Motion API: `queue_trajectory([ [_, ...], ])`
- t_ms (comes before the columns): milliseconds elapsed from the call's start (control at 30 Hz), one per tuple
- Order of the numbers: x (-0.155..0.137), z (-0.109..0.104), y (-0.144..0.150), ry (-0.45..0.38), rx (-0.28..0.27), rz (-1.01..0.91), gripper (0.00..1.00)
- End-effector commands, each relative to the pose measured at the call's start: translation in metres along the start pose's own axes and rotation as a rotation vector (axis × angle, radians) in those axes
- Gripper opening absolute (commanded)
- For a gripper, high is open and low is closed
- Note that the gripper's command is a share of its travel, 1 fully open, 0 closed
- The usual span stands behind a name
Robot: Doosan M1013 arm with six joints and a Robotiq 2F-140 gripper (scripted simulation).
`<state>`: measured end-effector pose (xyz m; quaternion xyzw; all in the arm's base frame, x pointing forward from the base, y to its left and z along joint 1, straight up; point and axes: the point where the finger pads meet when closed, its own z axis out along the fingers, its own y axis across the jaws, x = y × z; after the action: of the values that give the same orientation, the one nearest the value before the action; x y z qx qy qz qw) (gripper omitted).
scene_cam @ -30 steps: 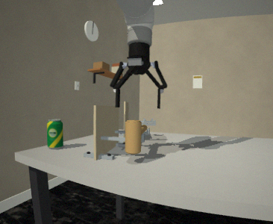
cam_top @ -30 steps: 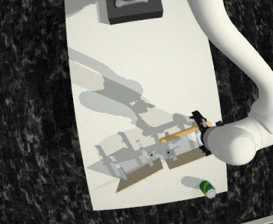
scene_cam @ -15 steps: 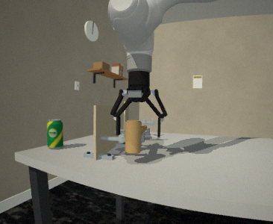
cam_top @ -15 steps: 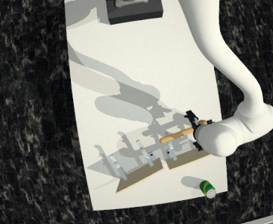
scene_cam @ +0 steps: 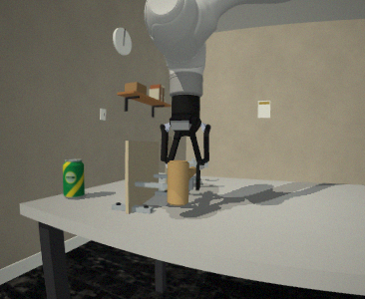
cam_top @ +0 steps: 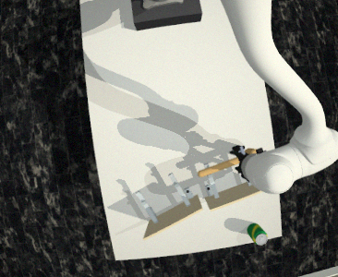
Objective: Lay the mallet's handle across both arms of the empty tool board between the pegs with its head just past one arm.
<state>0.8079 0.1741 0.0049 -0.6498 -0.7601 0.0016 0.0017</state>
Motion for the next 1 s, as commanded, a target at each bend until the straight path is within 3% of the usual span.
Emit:
queue_trajectory([
  [0,0.0,-0.001,0.0,0.0,-0.001,0.0,0.1],
  [800,0.0,-0.002,0.0,0.0,-0.001,0.0,0.1],
  [967,0.0,-0.064,0.0,0.0,-0.002,0.0,0.1],
])
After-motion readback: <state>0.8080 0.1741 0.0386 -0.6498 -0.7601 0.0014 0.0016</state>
